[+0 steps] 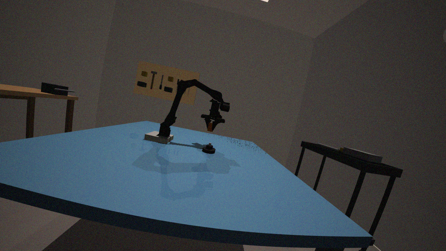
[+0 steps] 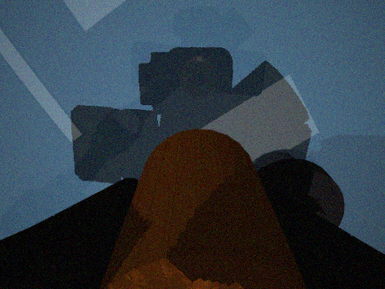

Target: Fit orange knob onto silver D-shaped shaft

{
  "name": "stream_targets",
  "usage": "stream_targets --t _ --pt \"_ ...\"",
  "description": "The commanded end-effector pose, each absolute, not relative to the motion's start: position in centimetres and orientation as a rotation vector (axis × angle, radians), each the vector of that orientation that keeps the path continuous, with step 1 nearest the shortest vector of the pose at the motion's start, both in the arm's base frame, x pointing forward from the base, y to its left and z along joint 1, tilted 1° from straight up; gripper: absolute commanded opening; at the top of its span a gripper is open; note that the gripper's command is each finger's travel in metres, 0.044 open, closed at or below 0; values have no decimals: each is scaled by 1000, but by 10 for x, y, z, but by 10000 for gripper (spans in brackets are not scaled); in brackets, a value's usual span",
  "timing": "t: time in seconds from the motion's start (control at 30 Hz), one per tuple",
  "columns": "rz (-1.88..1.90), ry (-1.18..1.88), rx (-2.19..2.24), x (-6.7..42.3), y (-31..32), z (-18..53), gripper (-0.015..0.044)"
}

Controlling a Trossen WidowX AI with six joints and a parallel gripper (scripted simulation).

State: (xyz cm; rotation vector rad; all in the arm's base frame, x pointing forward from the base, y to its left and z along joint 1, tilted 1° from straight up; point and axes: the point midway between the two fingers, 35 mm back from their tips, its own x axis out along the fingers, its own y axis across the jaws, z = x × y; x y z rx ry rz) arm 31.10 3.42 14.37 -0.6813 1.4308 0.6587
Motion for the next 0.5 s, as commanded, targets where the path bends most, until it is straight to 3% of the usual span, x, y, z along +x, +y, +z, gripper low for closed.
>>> stream_targets --t 0.0,0.47 --pt "659 1427 -682 314 22 141 0" --pt "666 1421 -693 322 -20 128 0"
